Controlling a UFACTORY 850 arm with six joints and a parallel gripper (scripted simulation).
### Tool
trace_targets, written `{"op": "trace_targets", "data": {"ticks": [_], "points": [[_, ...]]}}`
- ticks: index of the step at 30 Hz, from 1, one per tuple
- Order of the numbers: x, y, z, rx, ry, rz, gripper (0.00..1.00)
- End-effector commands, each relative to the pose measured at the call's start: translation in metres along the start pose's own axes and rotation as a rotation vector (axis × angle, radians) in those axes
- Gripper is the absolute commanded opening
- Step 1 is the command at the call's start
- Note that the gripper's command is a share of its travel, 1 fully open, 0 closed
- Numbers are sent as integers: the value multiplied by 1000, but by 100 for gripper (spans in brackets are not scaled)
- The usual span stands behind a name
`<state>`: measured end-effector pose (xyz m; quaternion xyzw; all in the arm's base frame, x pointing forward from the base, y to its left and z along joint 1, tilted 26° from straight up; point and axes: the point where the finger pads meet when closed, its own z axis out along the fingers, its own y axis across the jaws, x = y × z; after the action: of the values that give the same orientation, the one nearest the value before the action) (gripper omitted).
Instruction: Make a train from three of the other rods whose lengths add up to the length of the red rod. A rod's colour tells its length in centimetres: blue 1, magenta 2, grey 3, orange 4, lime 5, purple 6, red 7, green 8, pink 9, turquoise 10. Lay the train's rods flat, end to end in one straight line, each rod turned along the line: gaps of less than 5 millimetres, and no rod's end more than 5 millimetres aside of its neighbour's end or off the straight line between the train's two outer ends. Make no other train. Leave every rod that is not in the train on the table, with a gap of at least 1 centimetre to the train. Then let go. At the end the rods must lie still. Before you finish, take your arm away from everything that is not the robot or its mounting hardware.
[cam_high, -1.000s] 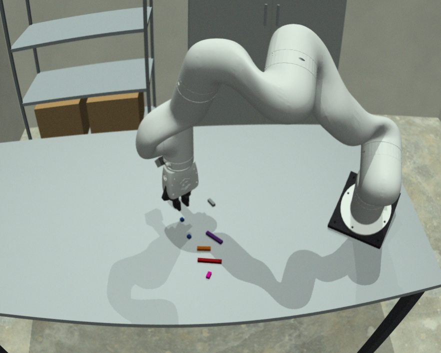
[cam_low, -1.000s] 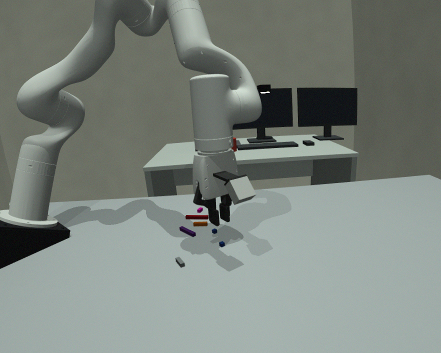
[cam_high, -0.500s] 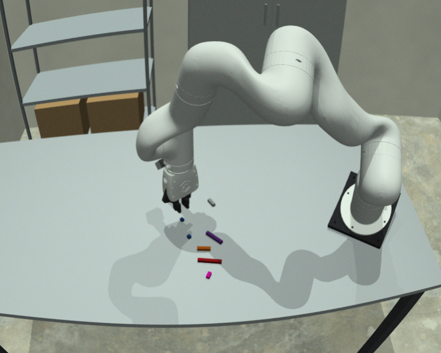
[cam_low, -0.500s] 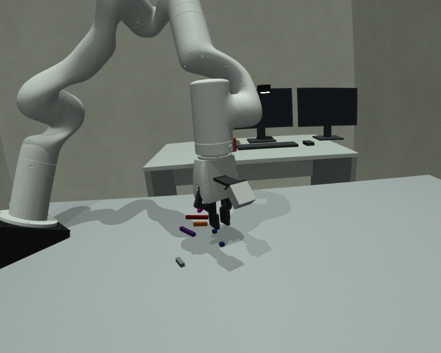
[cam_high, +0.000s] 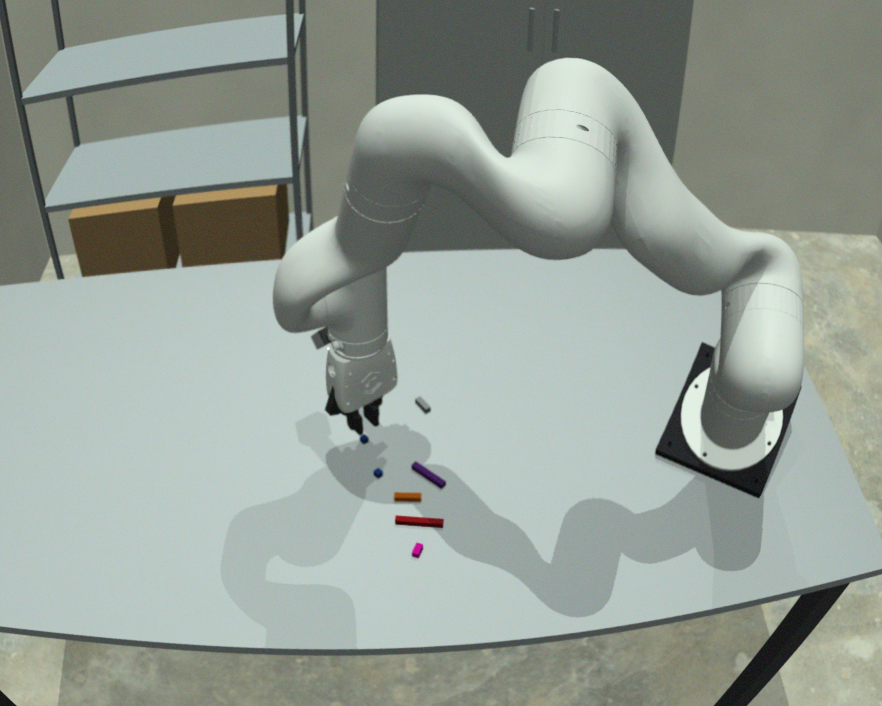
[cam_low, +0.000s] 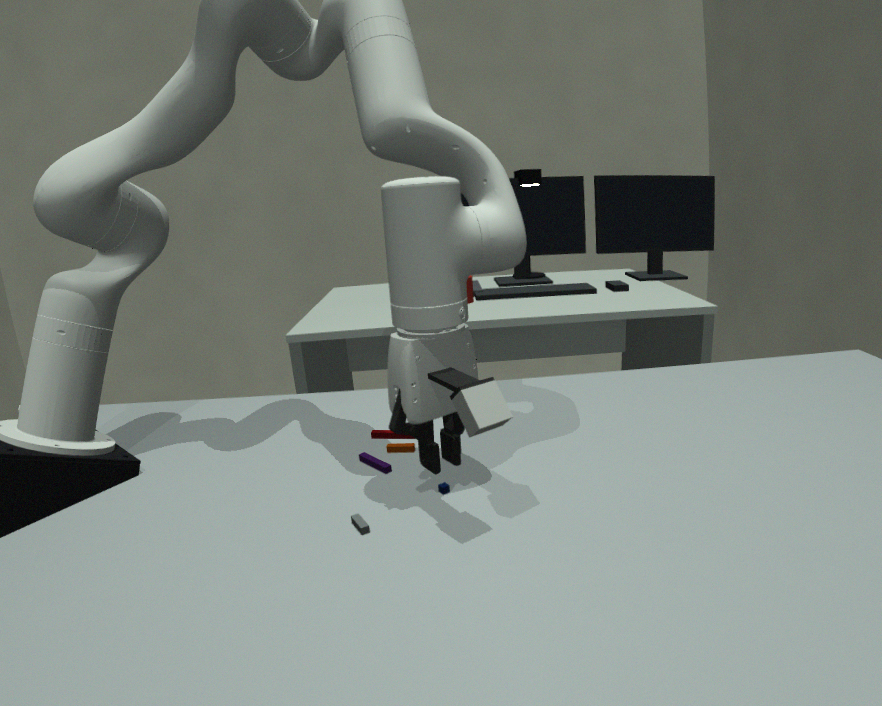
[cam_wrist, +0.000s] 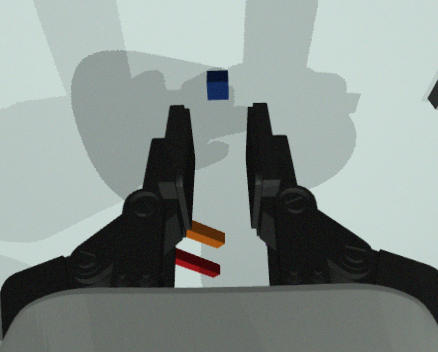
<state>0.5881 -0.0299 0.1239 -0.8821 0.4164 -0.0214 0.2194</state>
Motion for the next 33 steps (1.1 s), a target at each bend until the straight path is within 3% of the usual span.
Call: {"op": "trace_targets", "data": {"ticks": [1, 33], "points": [[1, -1, 7, 2, 2, 0, 24], [1, -1, 22, 2, 2, 0, 24]]}}
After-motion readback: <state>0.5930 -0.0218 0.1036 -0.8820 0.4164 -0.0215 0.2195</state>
